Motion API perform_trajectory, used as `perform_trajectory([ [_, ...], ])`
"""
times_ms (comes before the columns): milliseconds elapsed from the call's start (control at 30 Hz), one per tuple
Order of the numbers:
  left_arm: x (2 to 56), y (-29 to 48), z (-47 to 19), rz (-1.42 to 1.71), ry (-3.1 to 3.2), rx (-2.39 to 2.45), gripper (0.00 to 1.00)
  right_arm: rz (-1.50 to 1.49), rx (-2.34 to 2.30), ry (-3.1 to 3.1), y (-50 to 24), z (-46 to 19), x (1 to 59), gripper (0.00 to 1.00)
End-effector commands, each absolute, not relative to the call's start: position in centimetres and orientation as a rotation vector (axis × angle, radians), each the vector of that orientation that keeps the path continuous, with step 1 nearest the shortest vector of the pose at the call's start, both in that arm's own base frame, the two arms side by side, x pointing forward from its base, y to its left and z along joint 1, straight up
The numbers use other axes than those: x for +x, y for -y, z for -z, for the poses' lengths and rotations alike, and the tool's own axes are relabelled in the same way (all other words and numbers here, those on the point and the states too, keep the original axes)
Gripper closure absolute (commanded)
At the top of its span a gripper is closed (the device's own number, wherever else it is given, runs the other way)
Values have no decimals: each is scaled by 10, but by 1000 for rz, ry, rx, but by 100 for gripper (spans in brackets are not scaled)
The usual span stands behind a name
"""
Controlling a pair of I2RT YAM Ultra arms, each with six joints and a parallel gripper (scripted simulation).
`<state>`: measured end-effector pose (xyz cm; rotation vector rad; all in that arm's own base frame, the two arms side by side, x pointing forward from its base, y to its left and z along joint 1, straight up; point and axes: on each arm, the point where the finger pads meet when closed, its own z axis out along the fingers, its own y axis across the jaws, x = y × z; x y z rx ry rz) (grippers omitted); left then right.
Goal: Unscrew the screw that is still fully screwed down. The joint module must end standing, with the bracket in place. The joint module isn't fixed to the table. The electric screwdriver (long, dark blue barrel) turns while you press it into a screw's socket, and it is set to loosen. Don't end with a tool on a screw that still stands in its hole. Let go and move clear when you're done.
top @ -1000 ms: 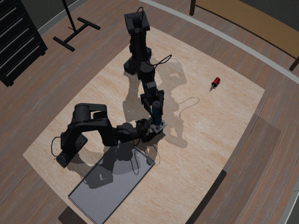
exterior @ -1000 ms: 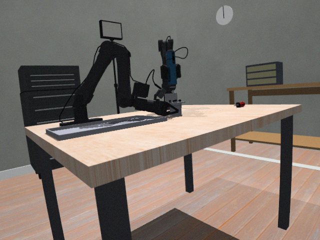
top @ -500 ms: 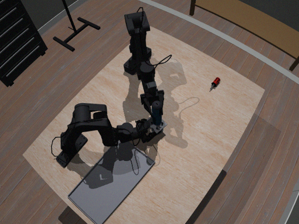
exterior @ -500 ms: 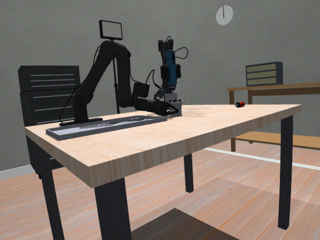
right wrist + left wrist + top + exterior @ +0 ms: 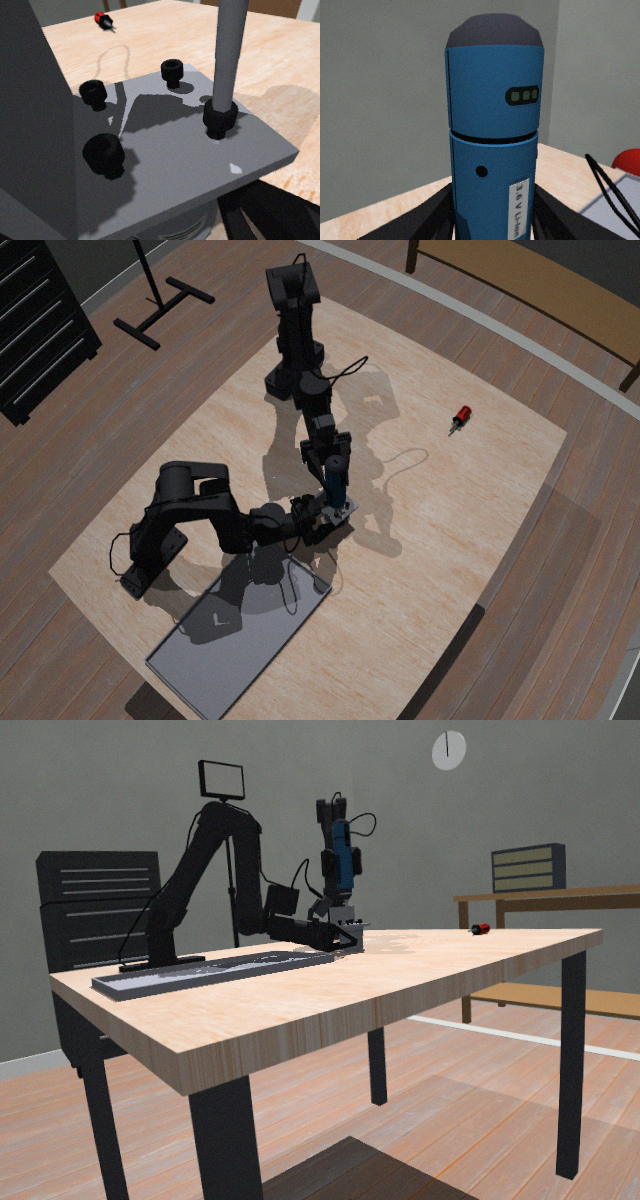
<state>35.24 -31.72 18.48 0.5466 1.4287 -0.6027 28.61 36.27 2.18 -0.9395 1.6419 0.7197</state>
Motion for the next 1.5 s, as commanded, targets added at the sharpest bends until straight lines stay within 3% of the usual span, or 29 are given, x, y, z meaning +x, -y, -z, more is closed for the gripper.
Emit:
perform_trajectory([
  [0, 357, 316, -229, 620, -1321, 503, 58, -720, -935, -1643, -364, -24, 287, 41],
  [1467, 357, 317, -242, 623, -1307, 498, 58, -720, -935, -1643, -364, -24, 287, 41],
])
